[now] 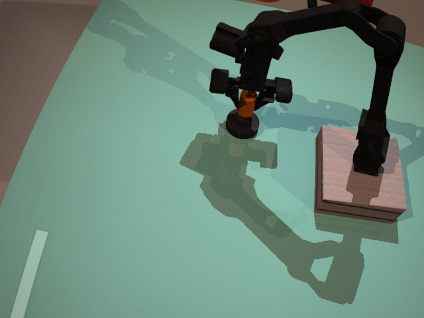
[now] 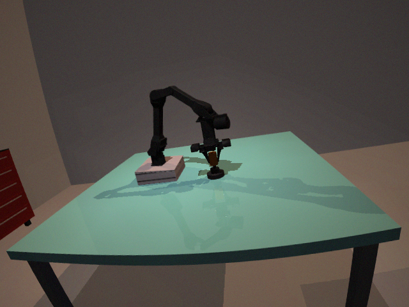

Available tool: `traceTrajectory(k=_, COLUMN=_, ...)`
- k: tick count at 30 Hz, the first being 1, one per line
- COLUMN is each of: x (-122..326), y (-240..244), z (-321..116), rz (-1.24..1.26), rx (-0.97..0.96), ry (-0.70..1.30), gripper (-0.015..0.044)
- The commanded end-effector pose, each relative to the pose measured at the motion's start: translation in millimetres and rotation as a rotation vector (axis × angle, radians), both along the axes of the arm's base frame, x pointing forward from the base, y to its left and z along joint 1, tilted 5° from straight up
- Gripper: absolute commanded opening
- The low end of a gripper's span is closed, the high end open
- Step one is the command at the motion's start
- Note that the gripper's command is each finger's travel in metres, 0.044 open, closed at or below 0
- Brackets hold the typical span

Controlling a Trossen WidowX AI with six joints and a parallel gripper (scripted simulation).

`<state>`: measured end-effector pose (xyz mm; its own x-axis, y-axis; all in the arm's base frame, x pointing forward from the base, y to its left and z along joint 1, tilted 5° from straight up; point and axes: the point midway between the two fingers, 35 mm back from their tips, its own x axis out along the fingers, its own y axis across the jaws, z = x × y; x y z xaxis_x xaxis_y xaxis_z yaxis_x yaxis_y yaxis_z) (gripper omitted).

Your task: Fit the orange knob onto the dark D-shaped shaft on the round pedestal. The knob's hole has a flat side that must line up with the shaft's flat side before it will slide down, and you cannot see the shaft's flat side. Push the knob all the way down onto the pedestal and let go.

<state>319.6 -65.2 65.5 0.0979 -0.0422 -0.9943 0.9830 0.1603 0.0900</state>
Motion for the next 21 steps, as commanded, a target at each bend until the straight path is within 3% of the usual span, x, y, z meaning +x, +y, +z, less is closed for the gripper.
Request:
traceTrajectory(k=1, x=-3.2, y=0.5, z=2.5, rz=-0.004, rx=0.0, ry=0.001, gripper=0.0)
traceTrajectory(k=10, x=-3.2, y=0.6, z=3.9, rz=-0.202, rx=0.019, ry=-0.008, gripper=0.0)
traceTrajectory(k=21, x=0.8, y=-0.4, z=0.9, rz=-0.212, rx=0.02, ry=-0.008, gripper=0.0)
